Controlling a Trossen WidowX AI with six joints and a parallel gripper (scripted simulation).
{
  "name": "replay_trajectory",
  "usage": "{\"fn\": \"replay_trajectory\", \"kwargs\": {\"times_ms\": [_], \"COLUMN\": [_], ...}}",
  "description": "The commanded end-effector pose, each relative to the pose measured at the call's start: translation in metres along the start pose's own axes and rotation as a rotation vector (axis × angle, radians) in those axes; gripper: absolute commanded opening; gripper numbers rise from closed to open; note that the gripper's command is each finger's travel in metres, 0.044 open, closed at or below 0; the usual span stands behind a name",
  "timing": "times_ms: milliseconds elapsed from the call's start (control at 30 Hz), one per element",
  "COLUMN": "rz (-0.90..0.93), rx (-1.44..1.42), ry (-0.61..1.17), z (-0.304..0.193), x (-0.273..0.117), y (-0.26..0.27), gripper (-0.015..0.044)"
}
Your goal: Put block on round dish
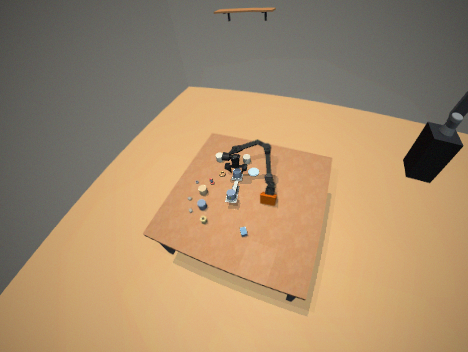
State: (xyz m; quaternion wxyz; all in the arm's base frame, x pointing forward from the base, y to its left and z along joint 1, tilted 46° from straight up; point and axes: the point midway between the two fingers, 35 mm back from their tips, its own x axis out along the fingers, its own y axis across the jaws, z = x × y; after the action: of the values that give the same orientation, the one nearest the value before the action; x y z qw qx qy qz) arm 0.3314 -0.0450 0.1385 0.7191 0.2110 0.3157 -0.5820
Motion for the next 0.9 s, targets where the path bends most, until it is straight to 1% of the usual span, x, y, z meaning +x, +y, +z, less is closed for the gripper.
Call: {"fn": "replay_trajectory", "kwargs": {"times_ms": [0, 400, 500, 800, 867], "rz": [-0.003, -0.003, -0.003, -0.003, -0.003], "rx": [-0.006, -0.006, -0.006, -0.006, -0.006], "ry": [-0.004, -0.007, -0.007, -0.007, -0.007], "z": [0.0, 0.001, 0.001, 0.001, 0.001], "x": [0.007, 0.024, 0.024, 0.024, 0.024], "y": [-0.001, -0.003, -0.003, -0.003, -0.003], "gripper": [0.044, 0.044, 0.0361, 0.0301, 0.0249]}}
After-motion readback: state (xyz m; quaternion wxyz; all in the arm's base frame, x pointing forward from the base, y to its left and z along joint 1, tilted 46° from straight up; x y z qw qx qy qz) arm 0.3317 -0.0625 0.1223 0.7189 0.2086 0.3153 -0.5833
